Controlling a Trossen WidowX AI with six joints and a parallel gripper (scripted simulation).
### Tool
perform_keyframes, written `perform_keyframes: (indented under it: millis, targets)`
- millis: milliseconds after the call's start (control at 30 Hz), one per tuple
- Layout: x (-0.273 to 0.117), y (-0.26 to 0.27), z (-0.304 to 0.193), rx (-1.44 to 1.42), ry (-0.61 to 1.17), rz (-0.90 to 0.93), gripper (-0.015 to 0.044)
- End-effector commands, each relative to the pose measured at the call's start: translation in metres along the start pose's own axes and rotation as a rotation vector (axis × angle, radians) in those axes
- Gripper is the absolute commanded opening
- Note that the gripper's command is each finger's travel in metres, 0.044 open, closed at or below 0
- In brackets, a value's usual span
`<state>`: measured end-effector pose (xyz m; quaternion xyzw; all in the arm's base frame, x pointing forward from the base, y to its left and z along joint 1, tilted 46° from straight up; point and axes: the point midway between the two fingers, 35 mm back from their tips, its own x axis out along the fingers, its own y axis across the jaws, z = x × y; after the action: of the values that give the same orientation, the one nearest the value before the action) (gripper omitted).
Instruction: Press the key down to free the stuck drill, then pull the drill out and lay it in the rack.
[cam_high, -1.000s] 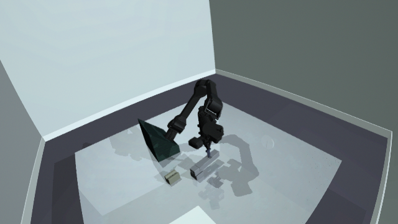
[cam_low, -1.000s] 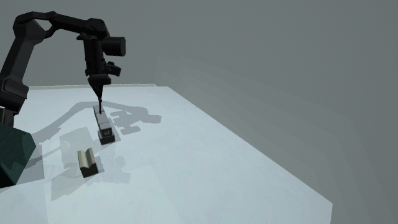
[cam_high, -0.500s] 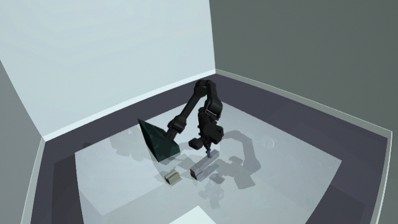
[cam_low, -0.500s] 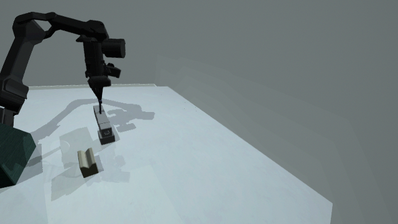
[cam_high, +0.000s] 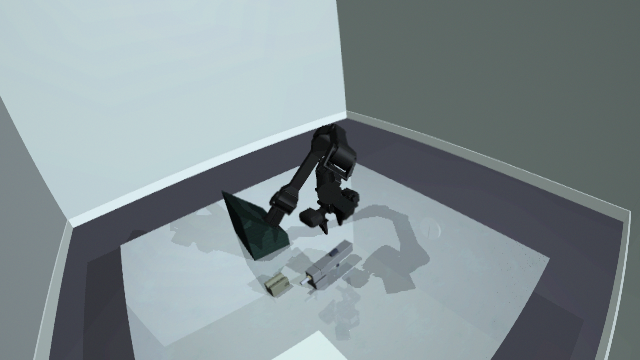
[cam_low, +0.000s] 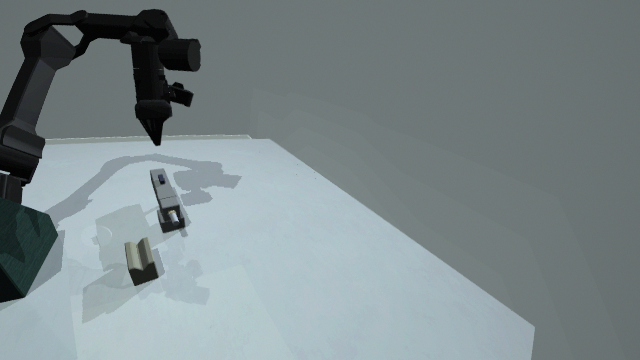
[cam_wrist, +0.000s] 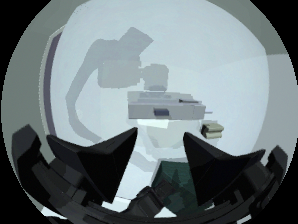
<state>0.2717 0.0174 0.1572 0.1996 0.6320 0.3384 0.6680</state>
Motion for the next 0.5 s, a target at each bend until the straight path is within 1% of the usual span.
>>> perform_keyframes:
  millis: [0, 100, 467]
  targets:
    - [-0.011, -0.002, 0.002, 0.008, 0.005, -0.001, 0.0368]
    - [0.004, -0.014, 0.005, -0.131, 0.003, 0.0, 0.044]
    - [0.069, -0.11, 0.016, -1.129, 0.026, 0.024, 0.044]
